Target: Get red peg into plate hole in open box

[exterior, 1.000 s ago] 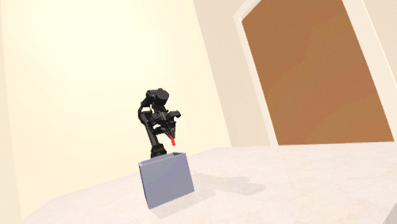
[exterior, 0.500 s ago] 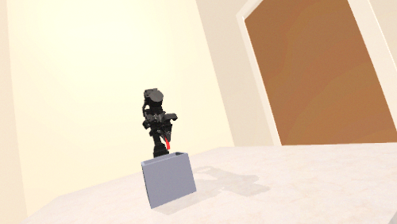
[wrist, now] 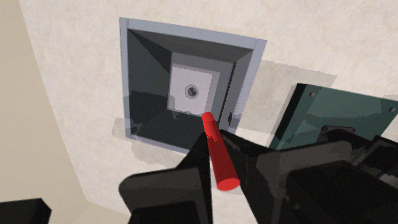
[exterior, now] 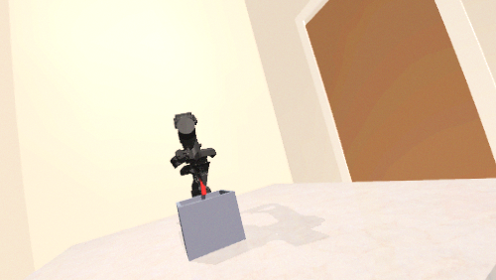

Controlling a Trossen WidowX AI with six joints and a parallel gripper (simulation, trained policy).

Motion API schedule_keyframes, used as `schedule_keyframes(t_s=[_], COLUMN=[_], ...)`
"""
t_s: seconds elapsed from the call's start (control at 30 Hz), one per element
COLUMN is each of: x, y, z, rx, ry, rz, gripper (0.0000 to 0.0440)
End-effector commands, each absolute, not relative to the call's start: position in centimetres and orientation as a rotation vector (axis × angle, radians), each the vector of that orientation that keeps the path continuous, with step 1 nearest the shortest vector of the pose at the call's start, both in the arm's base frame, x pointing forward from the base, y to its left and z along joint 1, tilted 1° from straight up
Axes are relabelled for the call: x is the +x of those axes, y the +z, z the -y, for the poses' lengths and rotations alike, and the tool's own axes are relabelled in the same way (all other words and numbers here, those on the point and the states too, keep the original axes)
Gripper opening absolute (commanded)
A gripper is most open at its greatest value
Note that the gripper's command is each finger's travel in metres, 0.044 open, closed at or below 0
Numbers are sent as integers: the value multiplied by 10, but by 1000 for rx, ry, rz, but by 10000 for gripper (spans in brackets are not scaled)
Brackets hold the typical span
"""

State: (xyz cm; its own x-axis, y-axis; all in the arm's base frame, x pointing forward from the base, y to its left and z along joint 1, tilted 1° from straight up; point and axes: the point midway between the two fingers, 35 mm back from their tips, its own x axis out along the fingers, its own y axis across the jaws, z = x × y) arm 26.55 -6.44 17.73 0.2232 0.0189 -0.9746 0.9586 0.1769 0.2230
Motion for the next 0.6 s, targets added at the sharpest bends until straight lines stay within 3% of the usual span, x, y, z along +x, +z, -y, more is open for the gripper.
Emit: schedule_keyframes(t_s=[0.0, 0.57], x=[271, 290], y=[168, 127], z=[73, 86], rx=[1170, 1156], ry=[-918, -886], rz=[-1138, -1200], gripper=[0, 0])
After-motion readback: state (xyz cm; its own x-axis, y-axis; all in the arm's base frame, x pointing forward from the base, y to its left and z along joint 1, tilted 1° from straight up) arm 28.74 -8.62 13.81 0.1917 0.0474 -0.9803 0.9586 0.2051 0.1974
